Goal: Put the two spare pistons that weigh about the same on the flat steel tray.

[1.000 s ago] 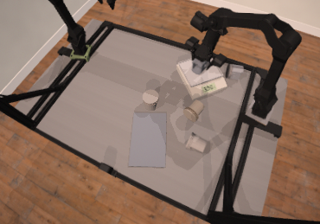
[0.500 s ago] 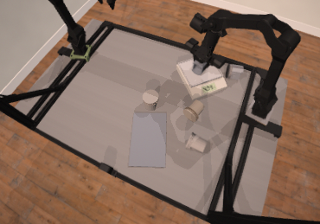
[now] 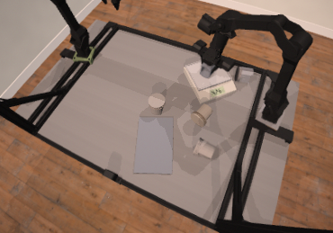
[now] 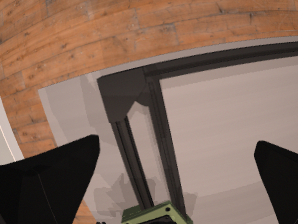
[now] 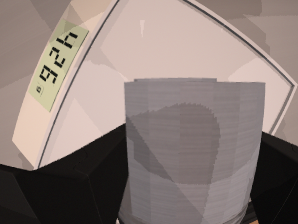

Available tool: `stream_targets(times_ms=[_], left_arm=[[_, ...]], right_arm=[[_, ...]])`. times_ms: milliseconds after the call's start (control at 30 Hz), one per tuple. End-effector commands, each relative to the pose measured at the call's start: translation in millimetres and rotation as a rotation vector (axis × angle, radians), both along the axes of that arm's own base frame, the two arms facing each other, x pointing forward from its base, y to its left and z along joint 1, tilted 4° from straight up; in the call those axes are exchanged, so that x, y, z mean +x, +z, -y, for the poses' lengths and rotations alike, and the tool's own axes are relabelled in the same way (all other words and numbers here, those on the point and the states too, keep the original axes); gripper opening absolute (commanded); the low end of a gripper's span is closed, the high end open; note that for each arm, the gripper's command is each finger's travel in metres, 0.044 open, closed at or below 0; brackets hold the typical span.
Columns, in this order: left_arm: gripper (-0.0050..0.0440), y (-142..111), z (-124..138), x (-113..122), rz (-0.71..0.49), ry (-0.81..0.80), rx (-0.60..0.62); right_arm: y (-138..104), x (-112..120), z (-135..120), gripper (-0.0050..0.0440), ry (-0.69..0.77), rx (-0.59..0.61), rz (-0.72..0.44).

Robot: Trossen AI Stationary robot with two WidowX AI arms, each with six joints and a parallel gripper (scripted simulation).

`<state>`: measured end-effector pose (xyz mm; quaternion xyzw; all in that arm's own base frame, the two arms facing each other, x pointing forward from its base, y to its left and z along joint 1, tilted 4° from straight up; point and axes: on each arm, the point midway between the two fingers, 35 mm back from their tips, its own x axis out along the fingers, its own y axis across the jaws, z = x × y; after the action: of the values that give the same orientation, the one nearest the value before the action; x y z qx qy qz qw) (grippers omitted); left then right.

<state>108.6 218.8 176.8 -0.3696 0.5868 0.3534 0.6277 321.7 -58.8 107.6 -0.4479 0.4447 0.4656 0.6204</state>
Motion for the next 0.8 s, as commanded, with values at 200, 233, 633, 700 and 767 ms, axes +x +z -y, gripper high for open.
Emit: stream_targets(times_ms=[200,233,633,700,767], left_arm=[[0.044,0.0,0.6,0.4,0.003,-0.004,-0.003],[0.044,0.0,0.6,0.4,0.003,-0.004,-0.003],[0.044,0.0,0.6,0.4,0.003,-0.004,-0.003],[0.044,0.0,0.6,0.4,0.003,-0.004,-0.003],[0.044,0.0,0.6,0.4,0.003,-0.004,-0.003]], right_arm=[[5.3,-3.3,-0.9,0.0158,-0.001,0.003,-0.019],[6.9,-3.4,-1.0,0.0158,-0.001,0.003,-0.019],[23.6,-4.5,-1.1,0.0158,-0.001,0.003,-0.019],[26.9,-4.7,-1.1,0.0158,-0.001,0.003,-0.019],[30.2,-4.9,-1.1,0.0158,-0.001,0.003,-0.019]])
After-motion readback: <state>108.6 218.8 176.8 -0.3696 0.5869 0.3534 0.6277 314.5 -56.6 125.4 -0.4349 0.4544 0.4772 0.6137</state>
